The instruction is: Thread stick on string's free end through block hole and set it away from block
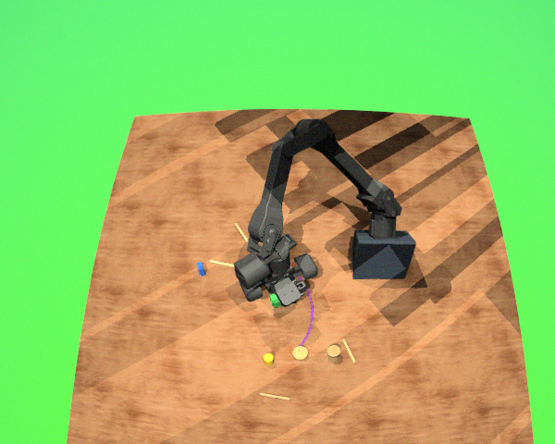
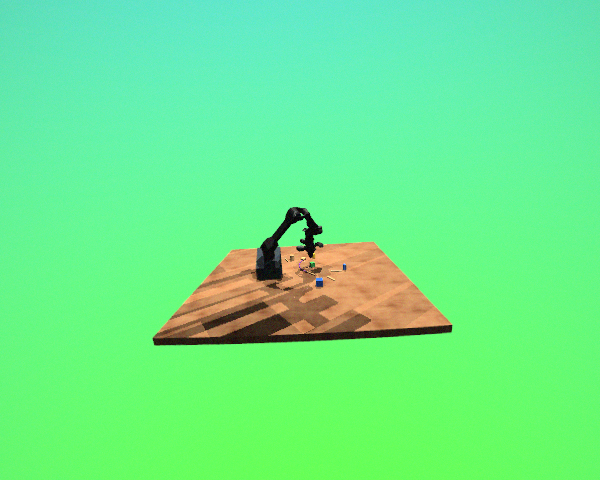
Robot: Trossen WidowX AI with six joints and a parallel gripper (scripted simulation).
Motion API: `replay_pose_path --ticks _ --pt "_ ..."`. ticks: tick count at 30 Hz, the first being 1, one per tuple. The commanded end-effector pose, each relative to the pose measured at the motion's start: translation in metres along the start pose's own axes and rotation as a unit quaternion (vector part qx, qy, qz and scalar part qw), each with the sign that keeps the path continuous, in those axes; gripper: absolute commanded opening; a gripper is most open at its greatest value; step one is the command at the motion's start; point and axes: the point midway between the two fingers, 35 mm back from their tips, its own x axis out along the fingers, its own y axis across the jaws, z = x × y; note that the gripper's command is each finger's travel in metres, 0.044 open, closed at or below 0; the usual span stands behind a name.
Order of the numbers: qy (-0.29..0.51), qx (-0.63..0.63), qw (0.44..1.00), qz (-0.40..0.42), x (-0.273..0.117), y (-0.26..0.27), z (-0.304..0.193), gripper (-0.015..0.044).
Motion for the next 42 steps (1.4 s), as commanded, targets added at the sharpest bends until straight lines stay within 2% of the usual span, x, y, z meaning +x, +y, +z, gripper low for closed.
replay_pose_path --ticks 1,10,19,20,21,30,42 --pt "0.000 0.000 1.000 0.000 0.0000 0.0000 0.0000 0.0000" --pt "0.000 0.000 1.000 0.000 0.0000 0.0000 0.0000 0.0000" --pt "0.000 0.000 1.000 0.000 0.0000 0.0000 0.0000 0.0236" --pt "0.000 0.000 1.000 0.000 0.0000 0.0000 0.0000 0.0240" --pt "0.000 0.000 1.000 0.000 0.0000 0.0000 0.0000 0.0240" --pt "0.000 0.000 1.000 0.000 0.0000 0.0000 0.0000 0.0004" --pt "0.000 0.000 1.000 0.000 0.0000 0.0000 0.0000 0.0000"
